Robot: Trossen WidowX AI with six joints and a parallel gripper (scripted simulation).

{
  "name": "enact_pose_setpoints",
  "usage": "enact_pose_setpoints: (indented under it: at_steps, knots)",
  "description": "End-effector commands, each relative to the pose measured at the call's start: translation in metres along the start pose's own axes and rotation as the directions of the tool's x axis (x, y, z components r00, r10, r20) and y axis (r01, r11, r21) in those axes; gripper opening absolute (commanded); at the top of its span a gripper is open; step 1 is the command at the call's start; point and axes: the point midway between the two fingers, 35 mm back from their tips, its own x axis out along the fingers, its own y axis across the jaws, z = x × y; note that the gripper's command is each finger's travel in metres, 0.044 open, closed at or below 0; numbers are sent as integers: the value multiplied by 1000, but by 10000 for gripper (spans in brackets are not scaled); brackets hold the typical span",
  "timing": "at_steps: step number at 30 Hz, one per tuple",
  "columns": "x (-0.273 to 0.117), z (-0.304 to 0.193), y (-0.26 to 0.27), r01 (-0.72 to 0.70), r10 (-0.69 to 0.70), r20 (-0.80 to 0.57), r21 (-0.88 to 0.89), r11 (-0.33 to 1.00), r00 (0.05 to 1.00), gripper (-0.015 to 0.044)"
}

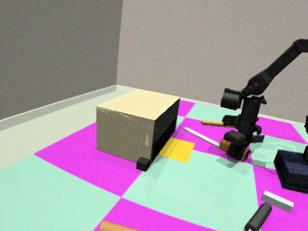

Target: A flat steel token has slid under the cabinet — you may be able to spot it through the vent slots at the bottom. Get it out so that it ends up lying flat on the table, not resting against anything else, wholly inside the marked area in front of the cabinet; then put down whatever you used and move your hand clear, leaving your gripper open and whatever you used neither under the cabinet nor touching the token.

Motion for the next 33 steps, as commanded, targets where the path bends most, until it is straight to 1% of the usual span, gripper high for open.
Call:
enact_pose_setpoints:
  at_steps: [1, 33]
  knots:
    - [-1, -1, 5, -1, 1, 3, 0, 1000, 1000, 0]
    - [-1, -19, 31, -4, 4, 2, 0, 1000, 1000, 0]
